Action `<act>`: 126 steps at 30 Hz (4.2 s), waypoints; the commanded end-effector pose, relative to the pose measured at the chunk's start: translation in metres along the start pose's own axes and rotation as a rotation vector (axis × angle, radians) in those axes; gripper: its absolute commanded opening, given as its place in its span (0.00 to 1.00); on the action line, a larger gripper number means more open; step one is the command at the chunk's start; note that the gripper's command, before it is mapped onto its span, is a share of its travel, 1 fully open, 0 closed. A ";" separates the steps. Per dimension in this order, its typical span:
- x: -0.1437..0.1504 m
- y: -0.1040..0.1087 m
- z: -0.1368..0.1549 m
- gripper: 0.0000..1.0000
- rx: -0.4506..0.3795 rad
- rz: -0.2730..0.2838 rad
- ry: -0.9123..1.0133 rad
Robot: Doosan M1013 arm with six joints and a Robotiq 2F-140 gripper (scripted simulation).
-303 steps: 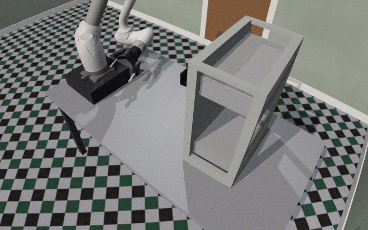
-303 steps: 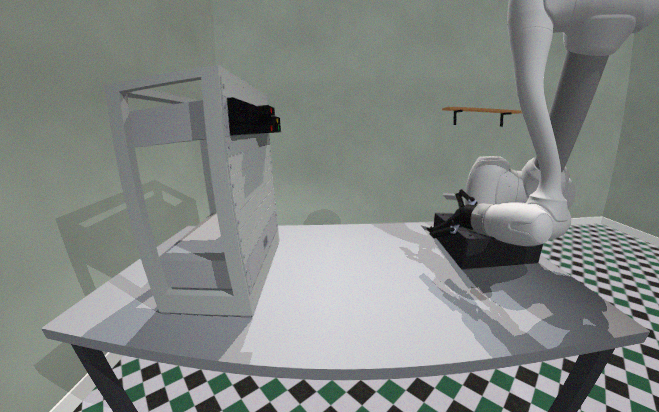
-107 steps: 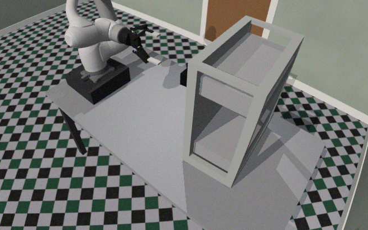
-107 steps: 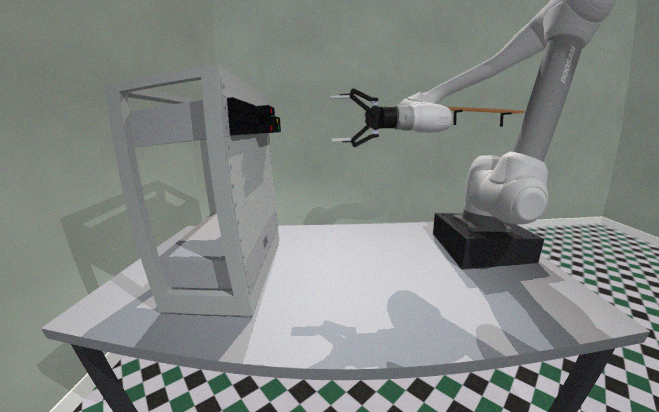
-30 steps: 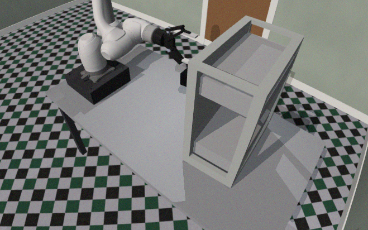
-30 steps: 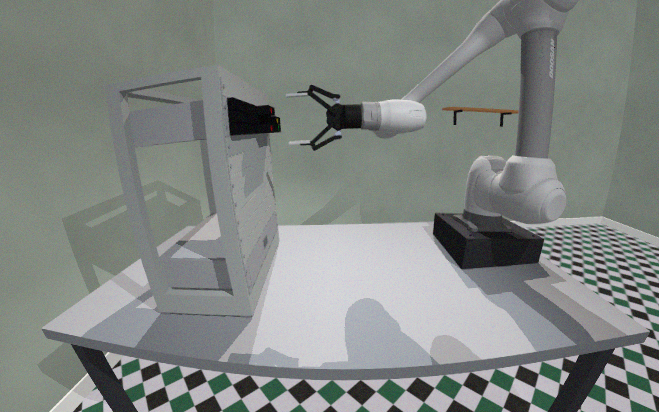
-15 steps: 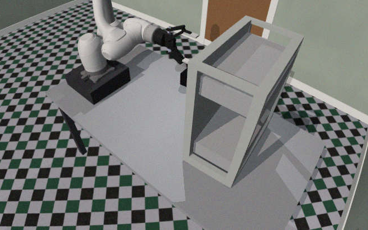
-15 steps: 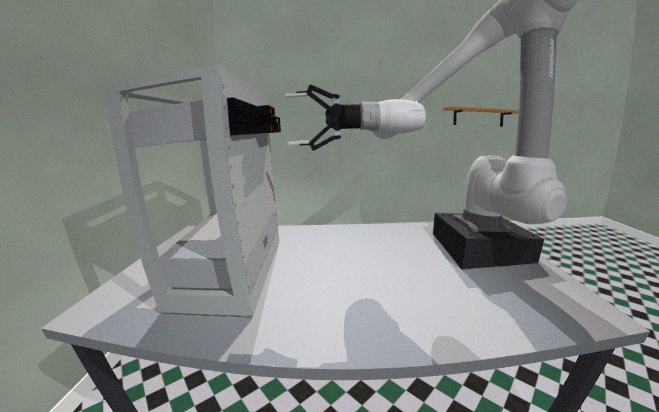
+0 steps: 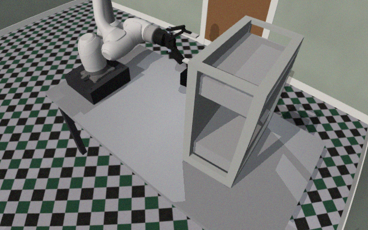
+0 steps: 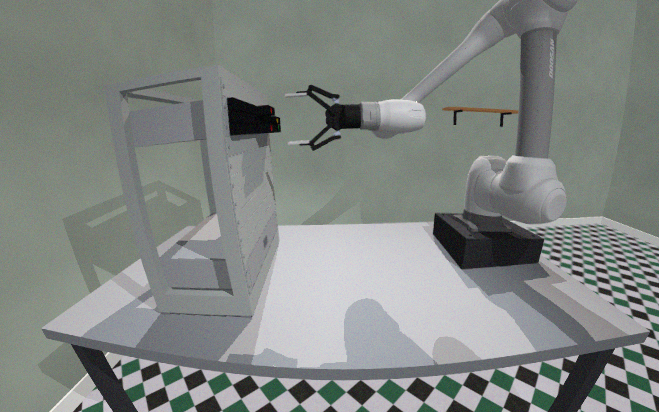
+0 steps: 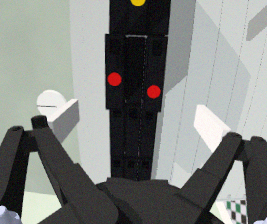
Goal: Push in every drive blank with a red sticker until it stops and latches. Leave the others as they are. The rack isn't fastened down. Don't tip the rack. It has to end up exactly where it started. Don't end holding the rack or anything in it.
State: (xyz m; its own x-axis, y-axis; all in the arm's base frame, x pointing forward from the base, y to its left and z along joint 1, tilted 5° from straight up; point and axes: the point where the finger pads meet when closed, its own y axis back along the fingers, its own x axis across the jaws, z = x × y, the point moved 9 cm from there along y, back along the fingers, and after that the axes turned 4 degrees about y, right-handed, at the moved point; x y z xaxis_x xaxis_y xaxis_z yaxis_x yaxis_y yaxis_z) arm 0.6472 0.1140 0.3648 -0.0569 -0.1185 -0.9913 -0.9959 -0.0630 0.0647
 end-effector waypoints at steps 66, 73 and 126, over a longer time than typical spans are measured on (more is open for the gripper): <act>0.000 0.000 -0.001 1.00 0.000 0.000 0.000; 0.001 0.000 -0.008 1.00 0.000 0.000 0.000; 0.023 -0.004 -0.130 1.00 0.000 0.000 0.000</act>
State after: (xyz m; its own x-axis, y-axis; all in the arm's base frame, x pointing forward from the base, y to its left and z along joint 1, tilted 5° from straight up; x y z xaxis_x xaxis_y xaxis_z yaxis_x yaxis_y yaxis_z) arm 0.6585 -0.0170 0.3567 -0.0569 -0.1185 -0.9913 -0.9959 -0.0630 0.0647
